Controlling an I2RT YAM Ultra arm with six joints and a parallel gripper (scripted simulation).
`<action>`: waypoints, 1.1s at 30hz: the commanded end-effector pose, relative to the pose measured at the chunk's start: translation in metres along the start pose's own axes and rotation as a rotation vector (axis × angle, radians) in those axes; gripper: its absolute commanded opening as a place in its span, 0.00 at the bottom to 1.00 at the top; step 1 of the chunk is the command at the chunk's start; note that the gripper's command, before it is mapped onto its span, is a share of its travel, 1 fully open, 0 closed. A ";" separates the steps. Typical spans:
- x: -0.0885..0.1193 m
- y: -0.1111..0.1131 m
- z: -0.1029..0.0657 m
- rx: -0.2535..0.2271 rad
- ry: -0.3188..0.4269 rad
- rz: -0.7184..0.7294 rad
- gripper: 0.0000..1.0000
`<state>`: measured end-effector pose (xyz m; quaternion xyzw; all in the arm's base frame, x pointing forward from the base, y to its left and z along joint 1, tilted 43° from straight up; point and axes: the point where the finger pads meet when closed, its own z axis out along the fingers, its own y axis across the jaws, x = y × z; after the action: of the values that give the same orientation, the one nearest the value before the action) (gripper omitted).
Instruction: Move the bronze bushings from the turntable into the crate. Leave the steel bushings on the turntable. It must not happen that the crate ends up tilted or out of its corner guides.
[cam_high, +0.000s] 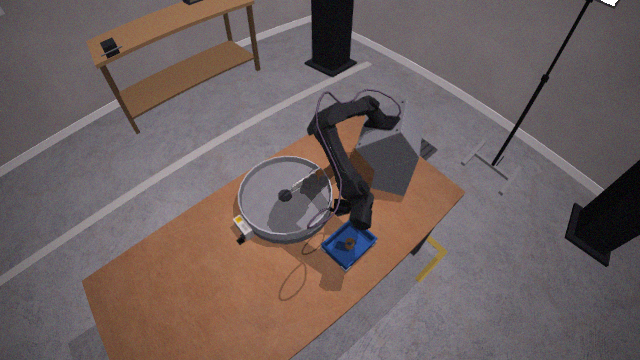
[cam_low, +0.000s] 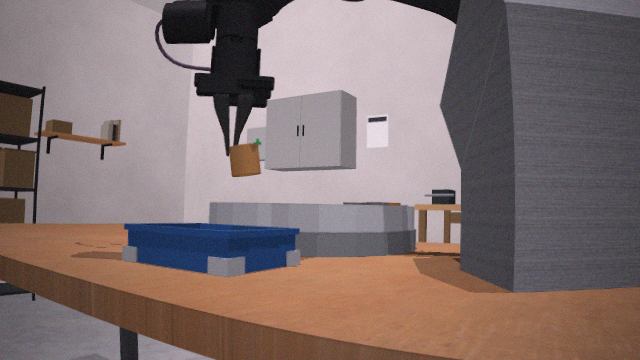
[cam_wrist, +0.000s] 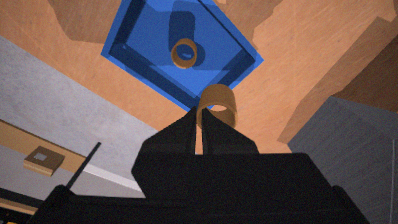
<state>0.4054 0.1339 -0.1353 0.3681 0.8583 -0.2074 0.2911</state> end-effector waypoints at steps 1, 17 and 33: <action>0.000 0.014 -0.020 -0.026 -0.026 -0.035 0.00; 0.000 0.016 -0.022 -0.030 -0.026 -0.037 0.00; 0.000 0.016 -0.022 -0.030 -0.026 -0.037 0.00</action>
<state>0.4060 0.1340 -0.1332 0.3645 0.8594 -0.2149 0.2870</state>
